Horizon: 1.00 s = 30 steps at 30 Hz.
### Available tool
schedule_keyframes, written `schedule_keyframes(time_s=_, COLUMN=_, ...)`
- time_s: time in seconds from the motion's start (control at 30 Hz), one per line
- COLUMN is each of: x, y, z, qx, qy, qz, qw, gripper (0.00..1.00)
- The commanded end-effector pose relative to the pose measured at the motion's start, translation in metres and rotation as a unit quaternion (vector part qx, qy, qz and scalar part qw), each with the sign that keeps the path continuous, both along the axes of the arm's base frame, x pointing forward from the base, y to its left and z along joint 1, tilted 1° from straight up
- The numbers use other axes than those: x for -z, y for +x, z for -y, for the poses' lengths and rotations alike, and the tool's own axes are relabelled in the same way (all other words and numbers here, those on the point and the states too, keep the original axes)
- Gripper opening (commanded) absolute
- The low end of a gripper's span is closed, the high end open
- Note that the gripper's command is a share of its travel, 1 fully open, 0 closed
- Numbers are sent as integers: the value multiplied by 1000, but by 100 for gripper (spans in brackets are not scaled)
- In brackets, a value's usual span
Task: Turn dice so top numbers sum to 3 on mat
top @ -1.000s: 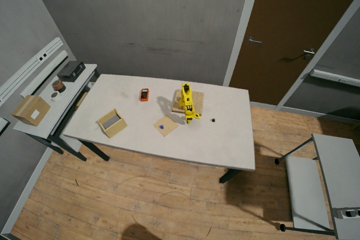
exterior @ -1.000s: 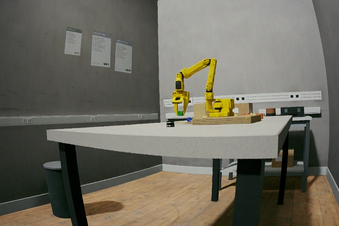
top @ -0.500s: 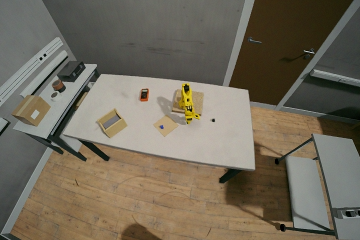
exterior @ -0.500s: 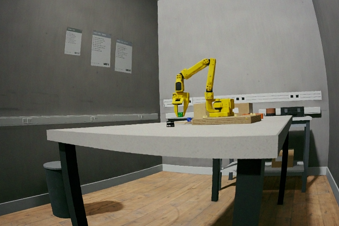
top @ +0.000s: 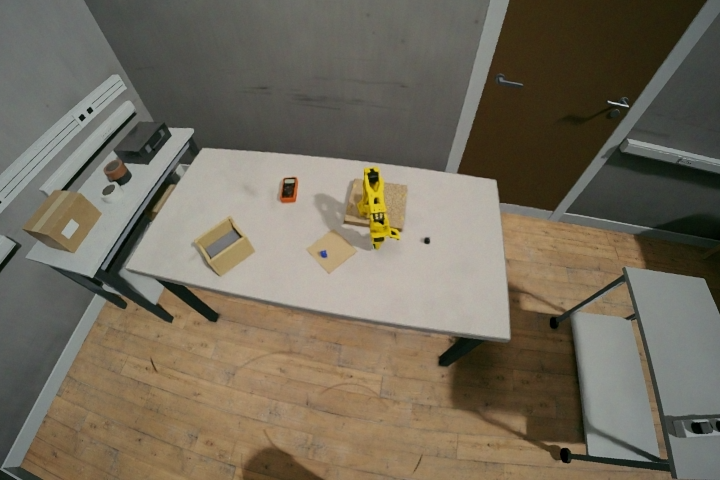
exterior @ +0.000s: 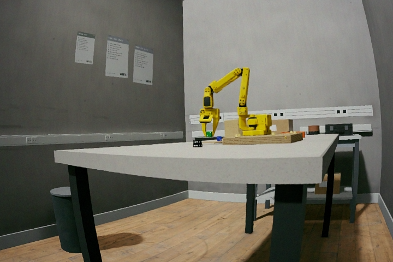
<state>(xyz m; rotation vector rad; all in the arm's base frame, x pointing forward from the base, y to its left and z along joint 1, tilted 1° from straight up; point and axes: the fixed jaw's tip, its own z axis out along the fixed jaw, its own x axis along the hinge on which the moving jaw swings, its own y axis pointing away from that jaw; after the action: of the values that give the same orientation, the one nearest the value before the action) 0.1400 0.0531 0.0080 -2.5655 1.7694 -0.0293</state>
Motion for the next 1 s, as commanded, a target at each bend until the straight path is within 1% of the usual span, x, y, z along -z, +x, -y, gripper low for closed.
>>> schedule_keyframes(time_s=0.0, x=5, y=-3, z=0, qx=2, qy=-2, qz=-7, qw=1000, gripper=0)
schedule_keyframes(time_s=0.97, x=13, y=-3, z=0, qx=2, qy=-2, qz=-7, qw=1000, gripper=0)
